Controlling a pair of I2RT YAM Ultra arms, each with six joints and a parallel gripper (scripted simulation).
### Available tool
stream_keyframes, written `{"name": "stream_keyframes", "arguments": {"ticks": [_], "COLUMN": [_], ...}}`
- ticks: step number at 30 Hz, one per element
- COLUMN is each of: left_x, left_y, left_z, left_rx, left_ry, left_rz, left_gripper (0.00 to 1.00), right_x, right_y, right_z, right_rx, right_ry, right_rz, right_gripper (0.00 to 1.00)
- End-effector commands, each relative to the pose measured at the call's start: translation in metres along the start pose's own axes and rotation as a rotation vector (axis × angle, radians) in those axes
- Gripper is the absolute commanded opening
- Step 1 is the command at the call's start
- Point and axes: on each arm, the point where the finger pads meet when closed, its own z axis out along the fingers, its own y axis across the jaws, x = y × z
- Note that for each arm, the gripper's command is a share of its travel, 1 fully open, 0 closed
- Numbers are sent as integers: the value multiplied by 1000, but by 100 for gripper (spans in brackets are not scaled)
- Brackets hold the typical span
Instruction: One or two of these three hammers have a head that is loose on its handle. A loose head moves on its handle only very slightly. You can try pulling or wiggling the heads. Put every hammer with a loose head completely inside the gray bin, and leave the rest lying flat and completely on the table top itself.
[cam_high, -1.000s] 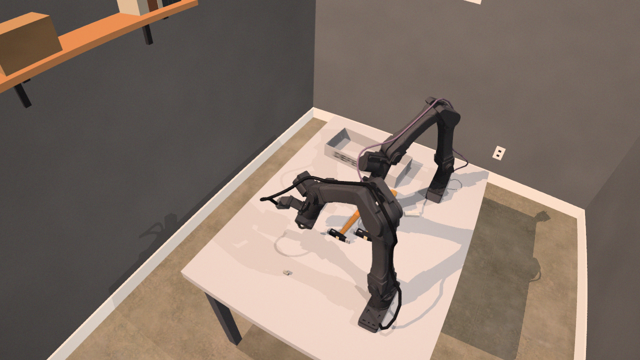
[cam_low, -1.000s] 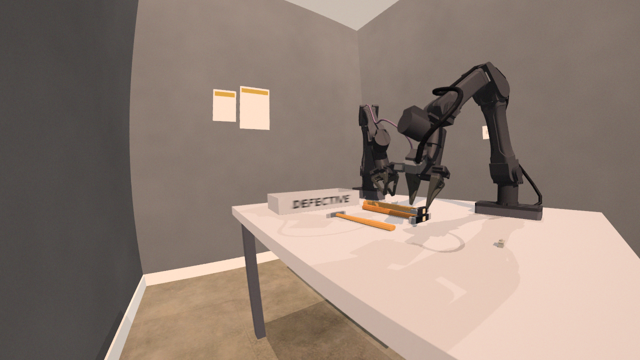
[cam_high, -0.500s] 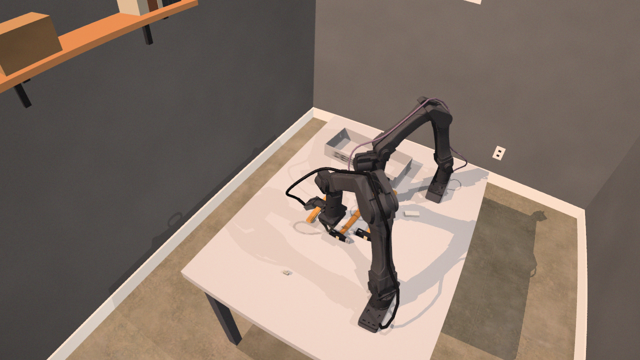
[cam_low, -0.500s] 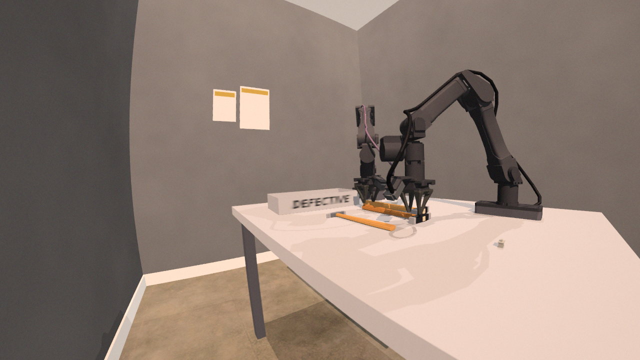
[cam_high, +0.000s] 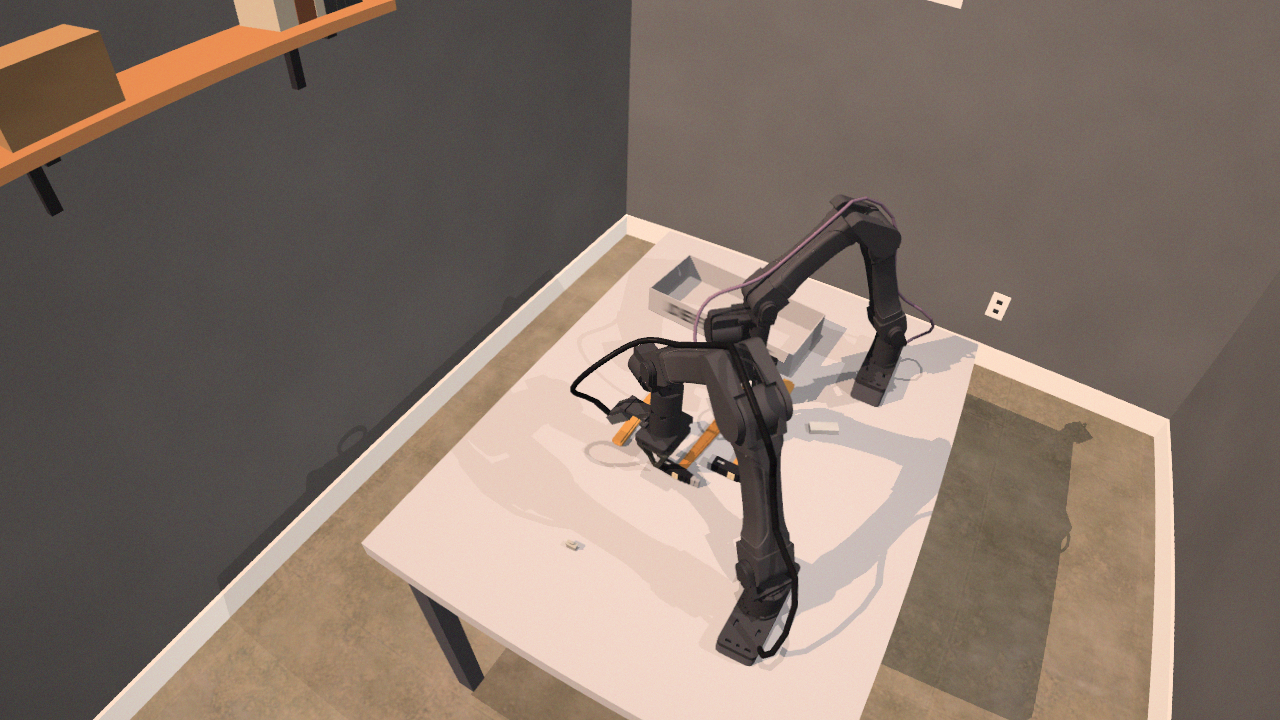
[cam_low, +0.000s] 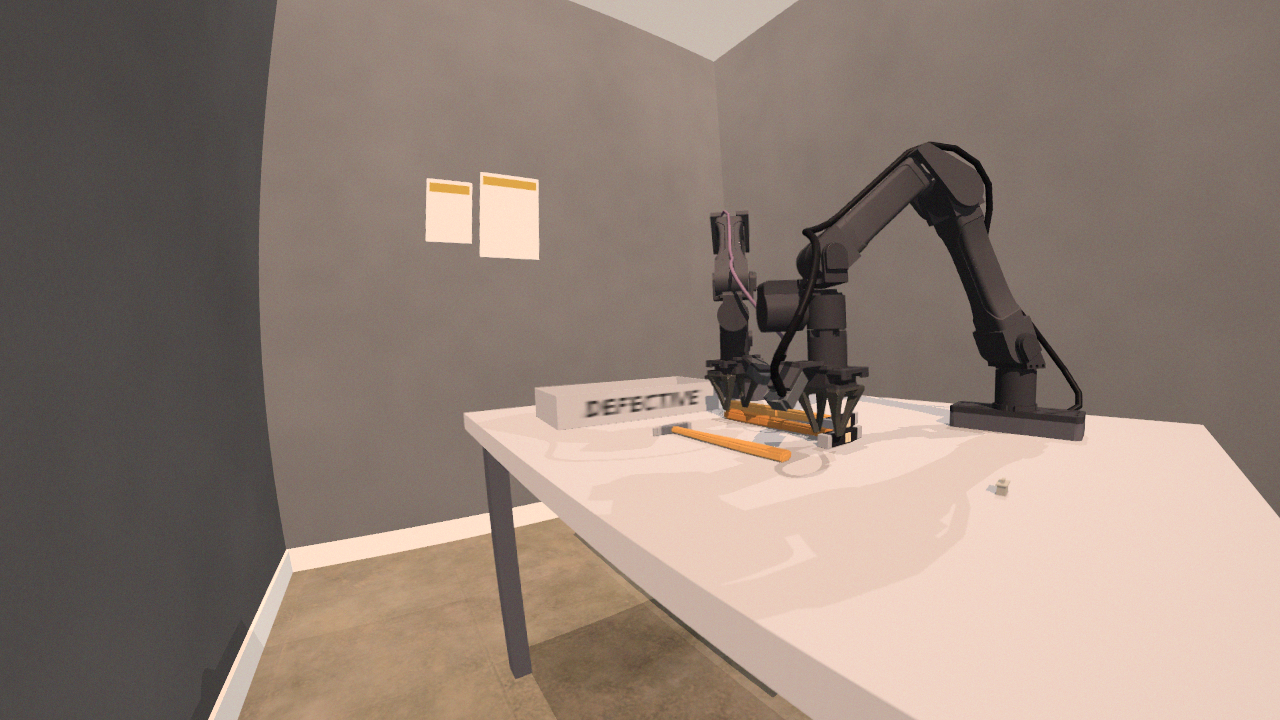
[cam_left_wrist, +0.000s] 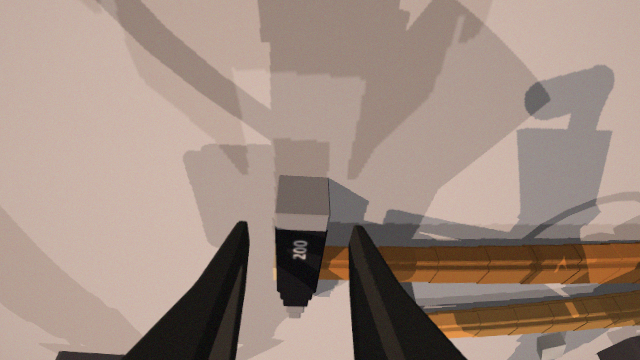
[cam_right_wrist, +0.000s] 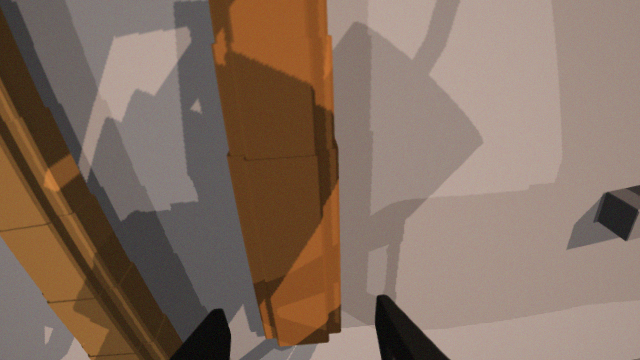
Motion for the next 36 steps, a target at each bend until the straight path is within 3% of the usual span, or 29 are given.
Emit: {"name": "stream_keyframes", "arguments": {"ticks": [1,9,10,17,29,30,32,33,35,36], "left_x": [-10,-6,-7,-6,-7,-7,-7,-7,-7,-7], "left_y": [-1,1,1,2,-2,-2,-2,-2,-2,-2], "left_z": [2,9,9,9,4,4,4,4,4,4], "left_rx": [4,-1,0,-2,9,9,9,9,9,9], "left_ry": [-30,-21,-22,-19,-24,-24,-24,-24,-24,-24], "left_rz": [1,1,1,1,0,0,0,0,0,0], "left_gripper": [42,42,42,42,42,42,42,42,42,42], "right_x": [4,4,4,0,1,1,1,1,0,0], "right_y": [-3,-3,-3,-2,-1,-1,-1,-1,-1,-1], "right_z": [9,17,17,12,13,13,13,13,12,12], "right_rx": [5,5,5,7,11,11,11,11,7,7], "right_ry": [2,2,1,-7,-11,-11,-11,-11,-7,-7], "right_rz": [0,0,0,1,1,1,1,1,1,1], "right_gripper": [52,52,44,40,23,11,11,0,0,11]}}
